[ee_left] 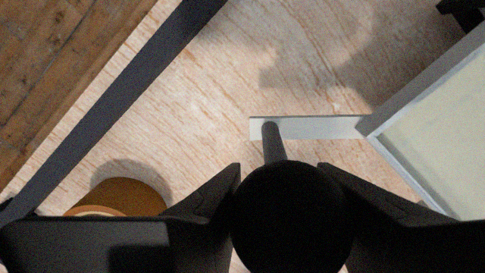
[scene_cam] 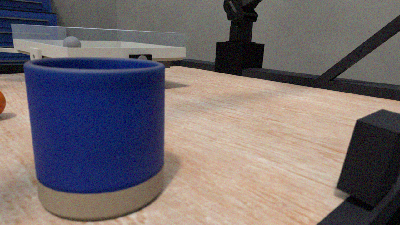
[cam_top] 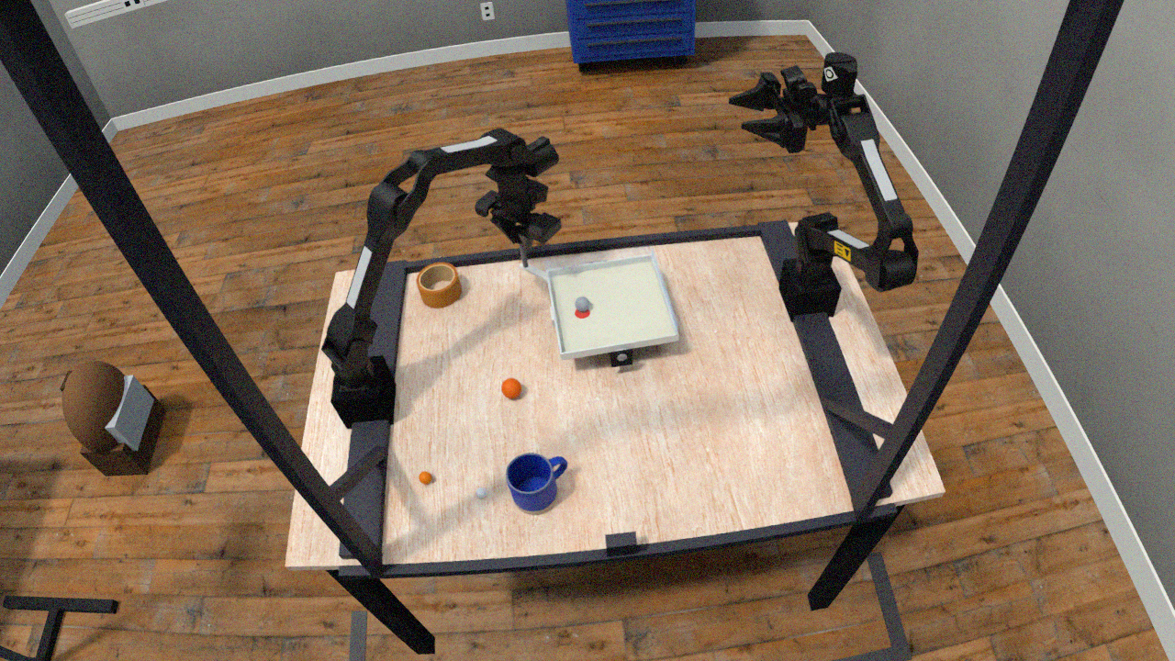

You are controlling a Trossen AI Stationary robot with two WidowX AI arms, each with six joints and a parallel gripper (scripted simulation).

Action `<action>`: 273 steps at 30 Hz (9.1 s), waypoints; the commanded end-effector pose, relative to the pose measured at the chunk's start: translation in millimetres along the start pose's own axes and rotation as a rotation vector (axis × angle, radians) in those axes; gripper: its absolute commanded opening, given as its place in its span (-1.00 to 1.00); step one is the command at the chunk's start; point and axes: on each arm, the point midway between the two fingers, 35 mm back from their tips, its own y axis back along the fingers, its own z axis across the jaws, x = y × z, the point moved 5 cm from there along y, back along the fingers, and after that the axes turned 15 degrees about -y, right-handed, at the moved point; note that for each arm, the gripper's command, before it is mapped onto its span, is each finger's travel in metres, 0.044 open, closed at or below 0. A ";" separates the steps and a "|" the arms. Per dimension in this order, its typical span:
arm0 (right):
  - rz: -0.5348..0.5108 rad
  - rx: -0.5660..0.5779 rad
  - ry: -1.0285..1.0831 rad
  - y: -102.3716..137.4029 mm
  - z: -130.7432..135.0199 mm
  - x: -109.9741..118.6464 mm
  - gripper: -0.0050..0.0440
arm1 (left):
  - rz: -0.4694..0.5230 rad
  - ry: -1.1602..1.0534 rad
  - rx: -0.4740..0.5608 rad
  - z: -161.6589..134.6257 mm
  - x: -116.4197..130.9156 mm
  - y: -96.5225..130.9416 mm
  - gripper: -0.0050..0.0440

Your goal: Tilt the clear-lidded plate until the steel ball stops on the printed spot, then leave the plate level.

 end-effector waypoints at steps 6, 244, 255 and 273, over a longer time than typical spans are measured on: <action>-0.001 0.002 0.003 0.0 -1.5 -1.9 0.84 | -0.060 0.004 -0.006 1.8 -2.4 23.1 -1.00; -0.001 0.002 0.003 0.0 -1.5 -1.9 0.84 | -0.064 0.005 -0.009 1.9 -5.4 23.4 -1.00; -0.001 0.002 0.003 0.0 -1.5 -1.9 0.84 | -0.064 0.005 -0.009 1.9 -5.4 23.4 -1.00; -0.001 0.002 0.003 0.0 -1.5 -1.9 0.84 | -0.064 0.004 -0.007 1.8 -5.4 23.4 0.31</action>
